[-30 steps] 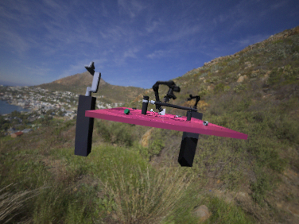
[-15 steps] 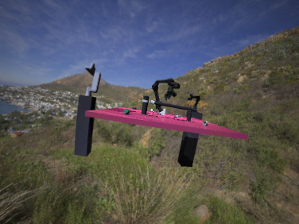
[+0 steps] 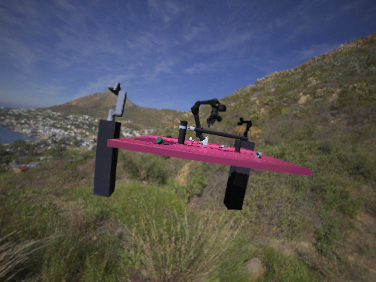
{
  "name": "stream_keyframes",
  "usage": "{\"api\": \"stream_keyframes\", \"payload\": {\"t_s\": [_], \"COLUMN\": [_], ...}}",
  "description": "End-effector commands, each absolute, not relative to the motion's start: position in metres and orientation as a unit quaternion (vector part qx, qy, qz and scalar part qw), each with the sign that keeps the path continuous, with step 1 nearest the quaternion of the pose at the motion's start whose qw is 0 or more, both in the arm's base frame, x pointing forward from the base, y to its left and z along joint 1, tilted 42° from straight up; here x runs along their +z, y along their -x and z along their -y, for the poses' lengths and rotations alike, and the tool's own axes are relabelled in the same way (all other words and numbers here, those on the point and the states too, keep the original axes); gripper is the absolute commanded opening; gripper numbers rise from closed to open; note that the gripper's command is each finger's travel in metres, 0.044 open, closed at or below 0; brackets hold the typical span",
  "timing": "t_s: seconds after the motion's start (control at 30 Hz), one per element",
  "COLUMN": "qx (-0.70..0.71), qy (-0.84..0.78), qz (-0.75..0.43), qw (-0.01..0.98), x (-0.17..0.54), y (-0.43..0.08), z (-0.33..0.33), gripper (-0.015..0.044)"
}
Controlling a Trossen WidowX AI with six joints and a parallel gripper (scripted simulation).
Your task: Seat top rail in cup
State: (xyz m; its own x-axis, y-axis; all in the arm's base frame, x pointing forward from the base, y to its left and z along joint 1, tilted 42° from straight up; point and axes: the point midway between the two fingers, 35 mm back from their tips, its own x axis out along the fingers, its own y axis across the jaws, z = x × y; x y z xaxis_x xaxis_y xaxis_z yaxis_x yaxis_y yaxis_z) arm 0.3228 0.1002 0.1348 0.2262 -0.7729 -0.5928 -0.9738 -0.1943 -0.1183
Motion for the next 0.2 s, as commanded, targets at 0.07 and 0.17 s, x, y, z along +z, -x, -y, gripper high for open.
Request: {"api": "stream_keyframes", "payload": {"t_s": [0.07, 0.17], "qx": [0.21, 0.21], "qy": [0.744, 0.744], "qz": [-0.587, -0.587], "qw": [0.24, 0.24], "x": [0.1348, 0.1348], "y": [-0.3225, -0.3225], "z": [-0.1003, -0.1003], "gripper": [0.044, 0.044]}}
